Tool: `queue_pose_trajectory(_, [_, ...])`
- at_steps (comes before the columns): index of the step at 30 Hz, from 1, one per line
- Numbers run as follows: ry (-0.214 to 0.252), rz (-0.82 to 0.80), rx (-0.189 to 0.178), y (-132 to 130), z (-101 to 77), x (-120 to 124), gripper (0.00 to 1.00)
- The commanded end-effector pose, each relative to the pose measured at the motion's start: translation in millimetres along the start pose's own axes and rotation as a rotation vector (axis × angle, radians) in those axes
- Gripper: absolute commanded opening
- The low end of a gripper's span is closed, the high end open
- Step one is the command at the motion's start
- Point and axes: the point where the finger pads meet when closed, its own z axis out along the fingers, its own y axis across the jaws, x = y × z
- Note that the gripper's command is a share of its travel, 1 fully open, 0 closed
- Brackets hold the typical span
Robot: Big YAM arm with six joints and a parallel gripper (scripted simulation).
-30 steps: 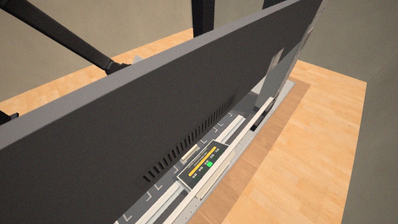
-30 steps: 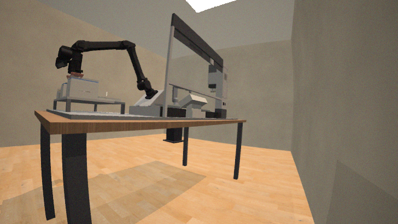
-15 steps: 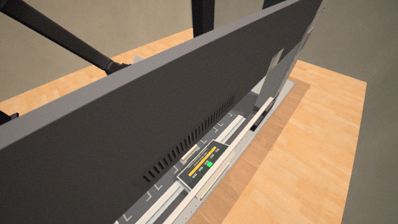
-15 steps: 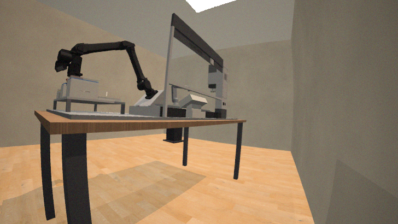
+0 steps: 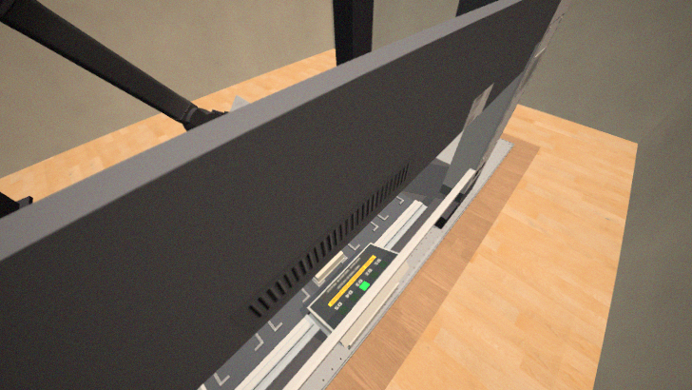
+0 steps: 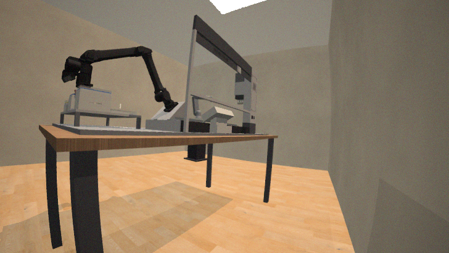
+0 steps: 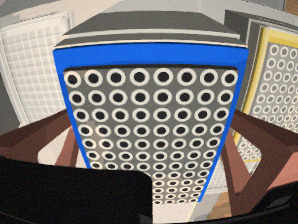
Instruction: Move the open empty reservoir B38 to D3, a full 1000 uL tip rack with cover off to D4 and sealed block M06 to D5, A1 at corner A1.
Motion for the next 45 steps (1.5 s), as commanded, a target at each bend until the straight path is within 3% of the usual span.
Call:
queue_pose_trajectory(1, [-0.057,0.005,-0.008,-0.7,-22.4,-17.7,1.0])
queue_pose_trajectory(2, [-0.057,0.005,-0.008,-0.7,-22.4,-17.7,0.0])
queue_pose_trajectory(36, [-0.057,0.005,-0.008,-0.7,-22.4,-17.7,0.0])
queue_pose_trajectory(37, [-0.093,0.007,-0.009,-5.0,-40.5,-24.8,0.0])
queue_pose_trajectory(39, [-0.096,0.007,-0.012,-3.5,-51.5,-28.0,0.0])
queue_pose_trajectory(45, [-0.097,0.007,-0.018,0.4,-58.9,-27.1,0.0])
